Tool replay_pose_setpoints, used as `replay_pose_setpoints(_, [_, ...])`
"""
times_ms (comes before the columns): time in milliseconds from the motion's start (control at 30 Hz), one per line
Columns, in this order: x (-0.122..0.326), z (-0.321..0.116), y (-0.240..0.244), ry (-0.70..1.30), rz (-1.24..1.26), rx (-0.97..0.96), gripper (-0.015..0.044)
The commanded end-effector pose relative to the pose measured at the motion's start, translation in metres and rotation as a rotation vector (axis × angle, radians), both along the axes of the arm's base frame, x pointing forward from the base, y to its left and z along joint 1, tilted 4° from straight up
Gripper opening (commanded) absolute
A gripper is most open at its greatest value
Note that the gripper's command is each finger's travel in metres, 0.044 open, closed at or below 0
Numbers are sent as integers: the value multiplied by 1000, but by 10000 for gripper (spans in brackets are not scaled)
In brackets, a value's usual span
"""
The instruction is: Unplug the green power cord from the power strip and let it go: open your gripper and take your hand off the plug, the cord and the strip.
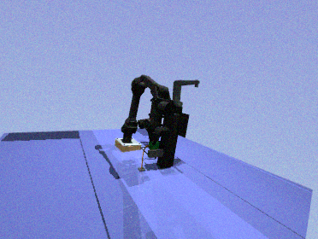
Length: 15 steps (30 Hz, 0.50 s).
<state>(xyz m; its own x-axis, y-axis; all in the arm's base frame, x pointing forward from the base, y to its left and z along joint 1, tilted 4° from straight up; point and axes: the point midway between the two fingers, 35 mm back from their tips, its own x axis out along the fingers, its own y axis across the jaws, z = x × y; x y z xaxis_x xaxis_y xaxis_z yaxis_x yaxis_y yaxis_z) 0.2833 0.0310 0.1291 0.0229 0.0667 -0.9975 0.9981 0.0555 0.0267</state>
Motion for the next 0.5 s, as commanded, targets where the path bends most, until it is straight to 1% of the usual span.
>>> replay_pose_setpoints(0, [1, 0, 0, -3, 2, 0, 42])
replay_pose_setpoints(200, [1, 0, 0, -3, 2, 0, 2])
replay_pose_setpoints(467, [2, 0, -9, -2, 1, 0, 0])
